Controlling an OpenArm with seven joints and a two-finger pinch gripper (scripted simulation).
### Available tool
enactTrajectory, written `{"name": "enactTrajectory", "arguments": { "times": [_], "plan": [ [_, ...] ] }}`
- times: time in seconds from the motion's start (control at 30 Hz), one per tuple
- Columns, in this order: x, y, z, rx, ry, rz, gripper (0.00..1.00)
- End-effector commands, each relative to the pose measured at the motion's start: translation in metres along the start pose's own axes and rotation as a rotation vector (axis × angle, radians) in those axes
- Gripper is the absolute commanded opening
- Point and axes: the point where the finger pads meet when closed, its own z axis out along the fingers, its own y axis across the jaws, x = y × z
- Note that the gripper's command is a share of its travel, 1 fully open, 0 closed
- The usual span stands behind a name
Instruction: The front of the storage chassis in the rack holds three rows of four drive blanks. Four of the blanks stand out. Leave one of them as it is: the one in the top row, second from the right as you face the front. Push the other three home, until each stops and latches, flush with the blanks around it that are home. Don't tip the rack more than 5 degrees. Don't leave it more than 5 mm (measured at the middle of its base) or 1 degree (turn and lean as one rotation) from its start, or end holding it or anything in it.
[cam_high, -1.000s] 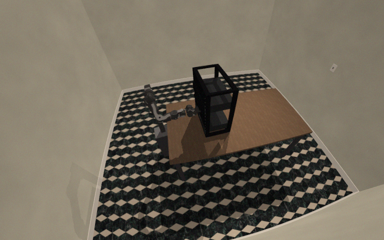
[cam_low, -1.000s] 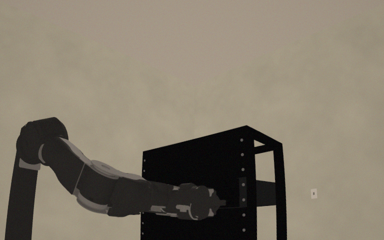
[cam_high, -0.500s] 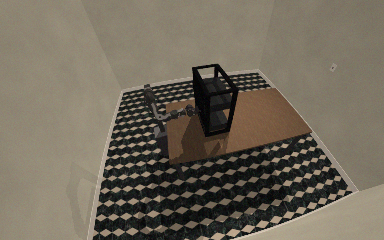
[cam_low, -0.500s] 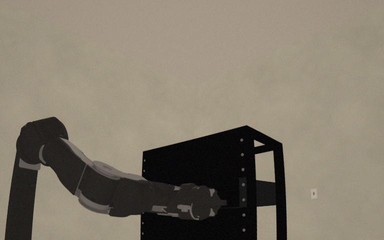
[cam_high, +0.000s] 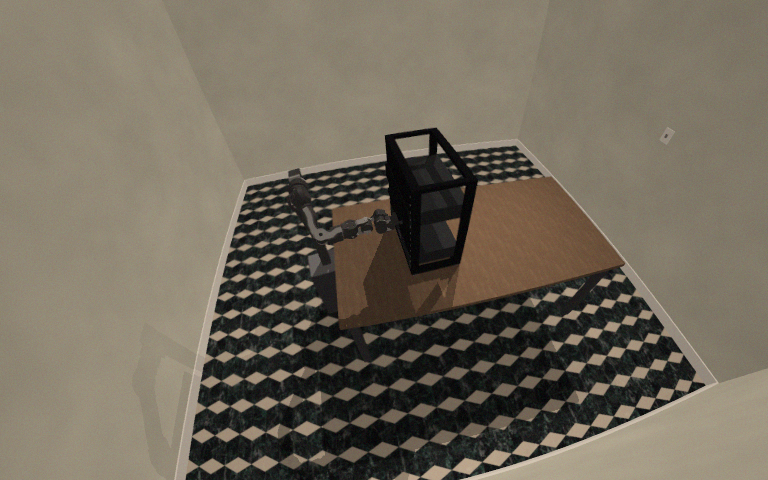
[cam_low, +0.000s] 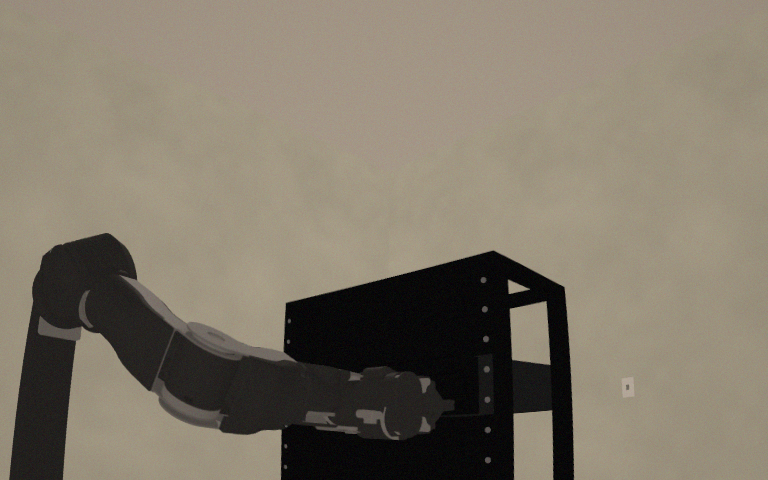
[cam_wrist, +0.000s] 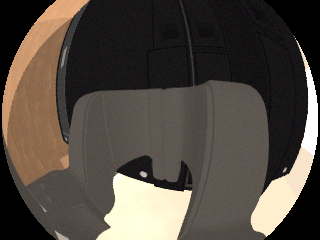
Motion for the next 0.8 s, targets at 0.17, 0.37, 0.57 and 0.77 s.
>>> {"name": "enactTrajectory", "arguments": {
  "times": [0.17,0.37,0.57,0.77],
  "plan": [
    [0.0065,-0.0023,0.0038,0.009,0.018,0.002,0.00],
    [0.0070,-0.0018,0.0040,0.008,0.019,0.002,0.00],
    [0.0068,-0.0022,0.0043,0.009,0.019,0.002,0.00],
    [0.0081,-0.0025,0.0069,0.008,0.019,0.002,0.00]
  ]
}}
